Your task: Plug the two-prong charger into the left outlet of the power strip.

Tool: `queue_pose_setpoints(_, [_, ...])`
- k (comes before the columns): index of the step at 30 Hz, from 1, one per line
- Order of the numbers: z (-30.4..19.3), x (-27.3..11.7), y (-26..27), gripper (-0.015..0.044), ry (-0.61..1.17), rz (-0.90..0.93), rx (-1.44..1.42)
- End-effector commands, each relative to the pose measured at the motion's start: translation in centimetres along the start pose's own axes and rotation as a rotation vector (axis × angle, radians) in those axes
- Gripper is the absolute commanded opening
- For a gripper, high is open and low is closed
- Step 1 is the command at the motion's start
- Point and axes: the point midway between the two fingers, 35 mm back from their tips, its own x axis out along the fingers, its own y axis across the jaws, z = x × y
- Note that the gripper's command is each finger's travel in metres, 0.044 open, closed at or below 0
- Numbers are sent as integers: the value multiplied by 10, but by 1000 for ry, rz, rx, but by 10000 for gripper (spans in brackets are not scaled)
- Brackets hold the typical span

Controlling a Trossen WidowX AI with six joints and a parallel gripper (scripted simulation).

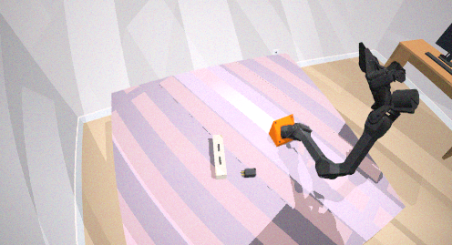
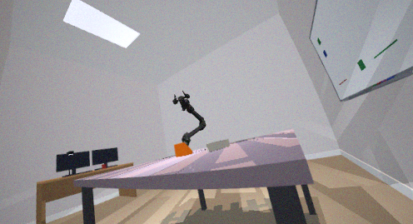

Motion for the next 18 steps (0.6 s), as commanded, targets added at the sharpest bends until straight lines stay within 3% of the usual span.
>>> queue_pose_setpoints(1, [-14,12,-3,440,51,12,19])
queue_pose_setpoints(18, [-75,52,2,440,276,80,73])
